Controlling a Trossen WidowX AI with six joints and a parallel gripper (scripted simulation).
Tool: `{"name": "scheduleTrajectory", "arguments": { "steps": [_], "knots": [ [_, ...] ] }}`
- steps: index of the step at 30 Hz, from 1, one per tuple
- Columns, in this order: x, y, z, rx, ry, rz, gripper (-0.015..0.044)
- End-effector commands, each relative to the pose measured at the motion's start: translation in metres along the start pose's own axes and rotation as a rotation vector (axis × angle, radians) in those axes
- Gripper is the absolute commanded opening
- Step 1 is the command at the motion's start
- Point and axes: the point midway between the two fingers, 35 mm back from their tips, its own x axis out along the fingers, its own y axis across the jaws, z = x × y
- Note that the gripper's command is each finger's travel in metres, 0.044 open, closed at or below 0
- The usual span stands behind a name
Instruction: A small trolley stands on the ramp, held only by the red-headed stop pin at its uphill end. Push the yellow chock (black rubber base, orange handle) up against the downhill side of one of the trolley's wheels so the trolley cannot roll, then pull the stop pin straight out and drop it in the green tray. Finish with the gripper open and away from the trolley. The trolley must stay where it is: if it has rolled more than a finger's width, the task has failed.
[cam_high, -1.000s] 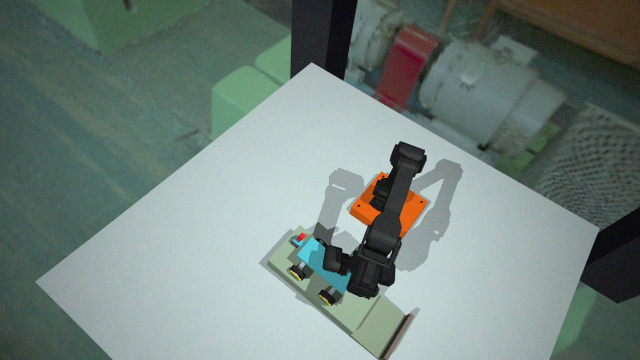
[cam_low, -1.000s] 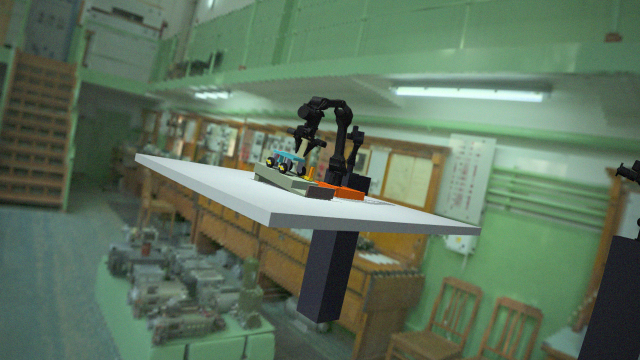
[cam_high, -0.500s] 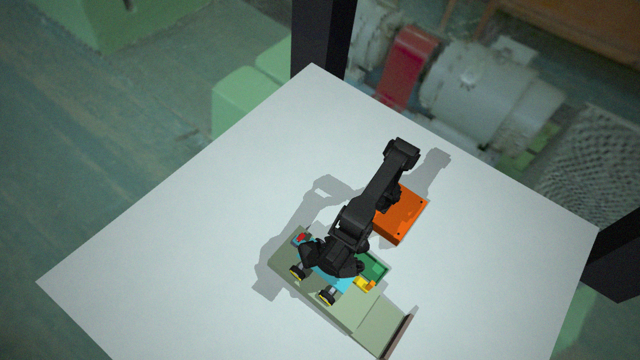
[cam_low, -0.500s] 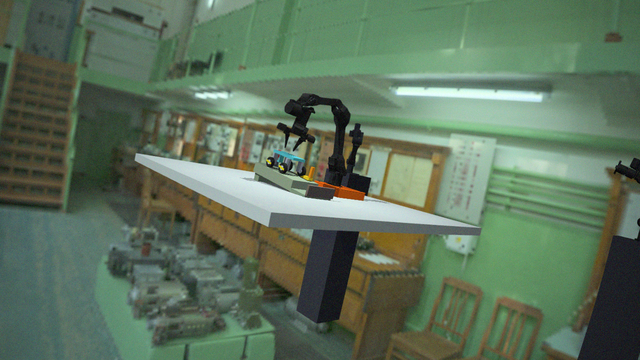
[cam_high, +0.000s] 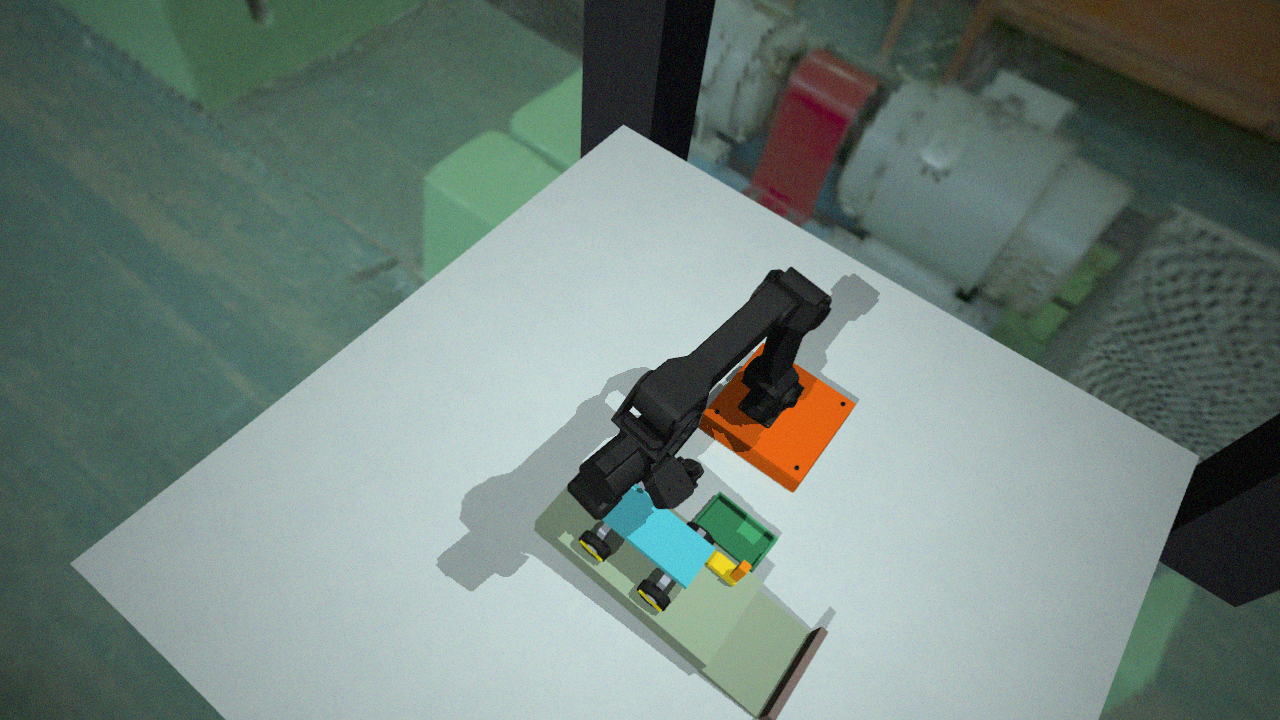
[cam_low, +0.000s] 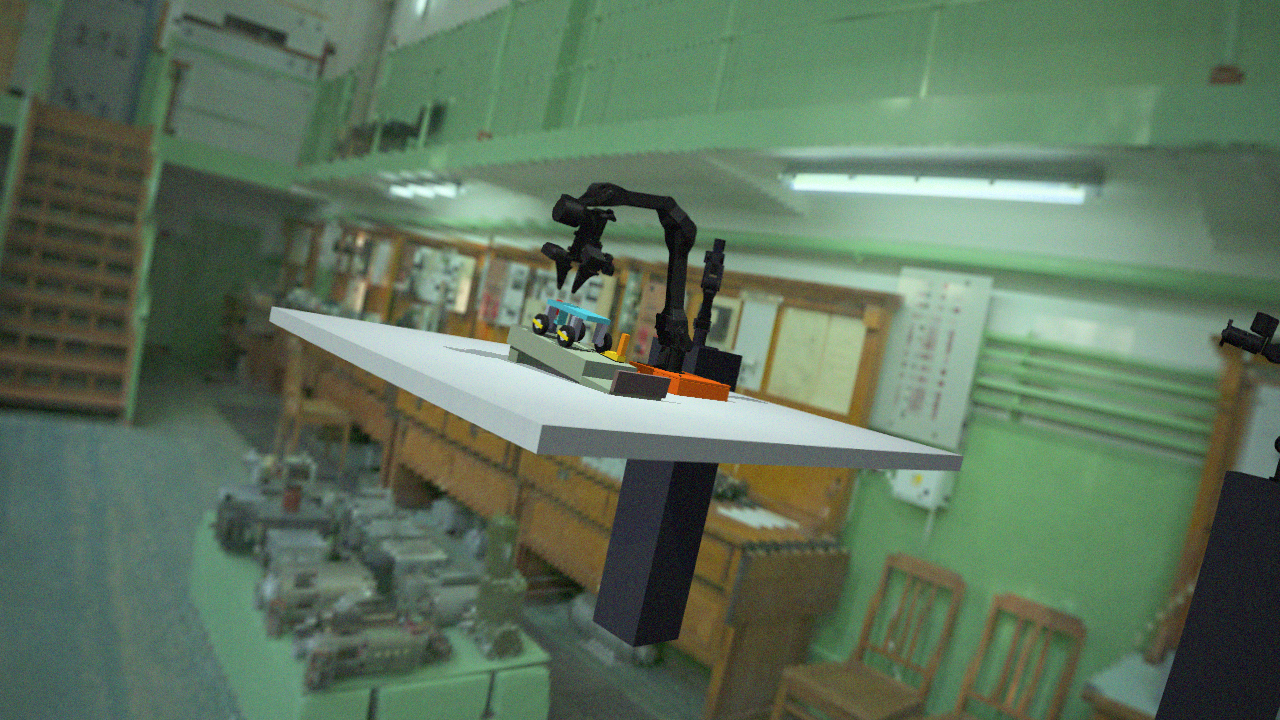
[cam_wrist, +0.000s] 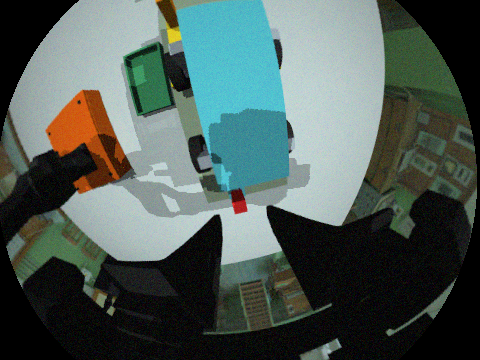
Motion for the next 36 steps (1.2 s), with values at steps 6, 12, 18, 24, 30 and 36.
{"name": "scheduleTrajectory", "arguments": {
  "steps": [6,12,18,24,30,36],
  "knots": [
    [0.000,0.001,-0.007,-0.064,0.008,0.006,0.0190],
    [0.006,0.001,-0.007,-0.064,0.008,0.006,0.0190],
    [0.015,0.001,-0.007,-0.064,0.009,0.006,0.0190],
    [0.025,0.001,-0.007,-0.064,0.009,0.006,0.0190],
    [0.030,0.001,-0.008,-0.064,0.009,0.006,0.0190],
    [0.033,0.001,-0.008,-0.064,0.009,0.006,0.0190]
  ]
}}
